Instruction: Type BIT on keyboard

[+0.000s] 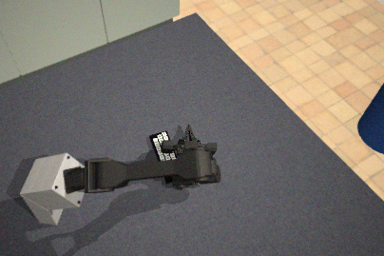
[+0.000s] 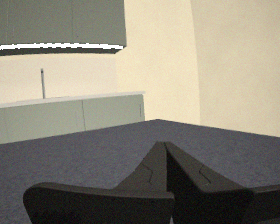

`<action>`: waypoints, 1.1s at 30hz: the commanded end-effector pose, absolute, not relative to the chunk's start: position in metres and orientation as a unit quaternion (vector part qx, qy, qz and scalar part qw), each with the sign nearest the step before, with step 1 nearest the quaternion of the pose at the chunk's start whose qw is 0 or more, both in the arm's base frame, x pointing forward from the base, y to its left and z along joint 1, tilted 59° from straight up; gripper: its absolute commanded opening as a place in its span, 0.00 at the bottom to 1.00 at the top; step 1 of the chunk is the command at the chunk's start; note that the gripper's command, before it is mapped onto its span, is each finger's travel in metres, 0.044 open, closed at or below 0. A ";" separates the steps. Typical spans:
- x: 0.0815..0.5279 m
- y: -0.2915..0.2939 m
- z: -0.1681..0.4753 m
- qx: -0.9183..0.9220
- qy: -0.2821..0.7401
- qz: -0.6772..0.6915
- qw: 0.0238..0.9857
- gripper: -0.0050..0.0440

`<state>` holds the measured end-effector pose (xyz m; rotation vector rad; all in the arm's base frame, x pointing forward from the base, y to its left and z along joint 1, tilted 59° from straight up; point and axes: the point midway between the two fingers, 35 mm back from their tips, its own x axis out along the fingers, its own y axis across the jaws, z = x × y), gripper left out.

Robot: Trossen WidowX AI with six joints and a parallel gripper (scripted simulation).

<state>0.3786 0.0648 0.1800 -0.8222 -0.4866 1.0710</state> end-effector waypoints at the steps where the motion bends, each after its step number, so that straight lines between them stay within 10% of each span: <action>1: 0.379 0.065 0.180 -0.377 -0.223 0.491 0.753 0.10; 18: 0.380 0.066 0.180 -0.374 -0.219 0.490 0.756 0.10; 33: 0.419 0.136 0.159 -0.212 0.050 0.417 0.882 0.10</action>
